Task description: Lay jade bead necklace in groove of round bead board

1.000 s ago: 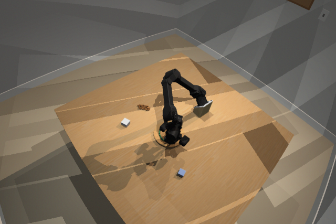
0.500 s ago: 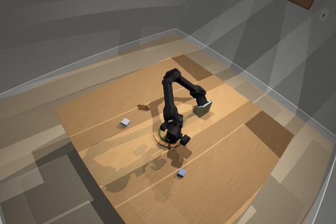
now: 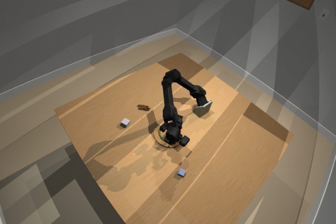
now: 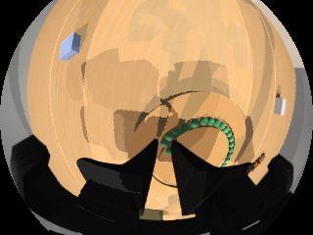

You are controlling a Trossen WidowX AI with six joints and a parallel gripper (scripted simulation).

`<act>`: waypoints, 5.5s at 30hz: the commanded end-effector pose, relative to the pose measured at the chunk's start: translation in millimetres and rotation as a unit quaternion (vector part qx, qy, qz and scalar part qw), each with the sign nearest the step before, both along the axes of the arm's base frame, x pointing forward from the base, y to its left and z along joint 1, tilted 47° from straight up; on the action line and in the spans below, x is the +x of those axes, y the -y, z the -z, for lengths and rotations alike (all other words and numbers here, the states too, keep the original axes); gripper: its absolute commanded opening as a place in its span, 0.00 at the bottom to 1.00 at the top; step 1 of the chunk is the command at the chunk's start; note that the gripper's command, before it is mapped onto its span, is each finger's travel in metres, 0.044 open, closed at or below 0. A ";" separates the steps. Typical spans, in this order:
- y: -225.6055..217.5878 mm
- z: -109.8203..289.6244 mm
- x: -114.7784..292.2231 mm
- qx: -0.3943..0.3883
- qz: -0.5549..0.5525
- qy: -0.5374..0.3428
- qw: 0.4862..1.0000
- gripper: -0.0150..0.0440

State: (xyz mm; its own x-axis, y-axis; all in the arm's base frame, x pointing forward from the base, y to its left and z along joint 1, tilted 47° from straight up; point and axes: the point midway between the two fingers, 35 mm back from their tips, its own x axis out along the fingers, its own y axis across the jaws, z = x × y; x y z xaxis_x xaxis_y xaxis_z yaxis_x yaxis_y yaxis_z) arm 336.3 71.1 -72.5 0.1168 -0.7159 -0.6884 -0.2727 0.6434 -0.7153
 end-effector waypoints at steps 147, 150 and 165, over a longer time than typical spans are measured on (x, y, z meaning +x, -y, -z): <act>75.4 -76.4 -48.6 -0.062 -0.339 -0.358 0.868 0.25; 75.4 -76.4 -48.6 -0.062 -0.339 -0.358 0.868 0.25; 80.3 -79.0 -61.0 -0.062 -0.339 -0.359 0.867 0.25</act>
